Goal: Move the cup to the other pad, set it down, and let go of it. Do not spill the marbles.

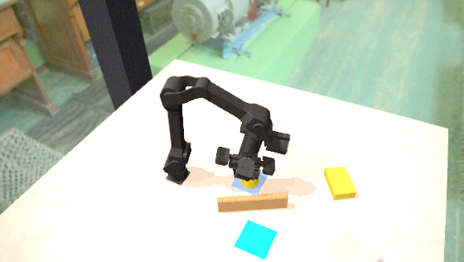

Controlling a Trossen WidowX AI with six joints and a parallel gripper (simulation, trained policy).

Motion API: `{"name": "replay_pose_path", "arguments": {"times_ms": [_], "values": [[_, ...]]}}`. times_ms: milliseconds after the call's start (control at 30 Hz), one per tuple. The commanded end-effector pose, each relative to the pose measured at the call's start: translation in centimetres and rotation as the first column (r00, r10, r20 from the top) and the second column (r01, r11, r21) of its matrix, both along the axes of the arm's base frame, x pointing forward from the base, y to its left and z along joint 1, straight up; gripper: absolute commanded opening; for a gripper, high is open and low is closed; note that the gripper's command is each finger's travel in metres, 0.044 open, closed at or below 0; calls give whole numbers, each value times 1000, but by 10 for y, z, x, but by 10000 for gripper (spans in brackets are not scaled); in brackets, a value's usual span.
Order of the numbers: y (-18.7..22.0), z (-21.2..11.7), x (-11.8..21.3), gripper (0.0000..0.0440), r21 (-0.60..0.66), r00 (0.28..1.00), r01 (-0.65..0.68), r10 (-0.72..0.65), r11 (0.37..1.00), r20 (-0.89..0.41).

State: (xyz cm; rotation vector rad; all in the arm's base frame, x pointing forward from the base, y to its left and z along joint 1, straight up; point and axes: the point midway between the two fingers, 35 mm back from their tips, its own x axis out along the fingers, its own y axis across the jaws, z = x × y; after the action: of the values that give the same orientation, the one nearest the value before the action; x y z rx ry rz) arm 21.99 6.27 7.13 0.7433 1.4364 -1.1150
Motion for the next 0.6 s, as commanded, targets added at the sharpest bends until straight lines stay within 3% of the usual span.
{"name": "replay_pose_path", "arguments": {"times_ms": [0, 67, 100, 567], "values": [[-2, -4, 0, 53, 0, 1000, -19, 19, 1000, 10], [-3, -4, 1, 4, 1, 1000, -26, 26, 1000, 15], [-4, -3, 1, 0, 2, 999, -28, 28, 1000, 20], [-6, 16, 8, 1, 36, 997, 20, -22, 999, 75]]}}
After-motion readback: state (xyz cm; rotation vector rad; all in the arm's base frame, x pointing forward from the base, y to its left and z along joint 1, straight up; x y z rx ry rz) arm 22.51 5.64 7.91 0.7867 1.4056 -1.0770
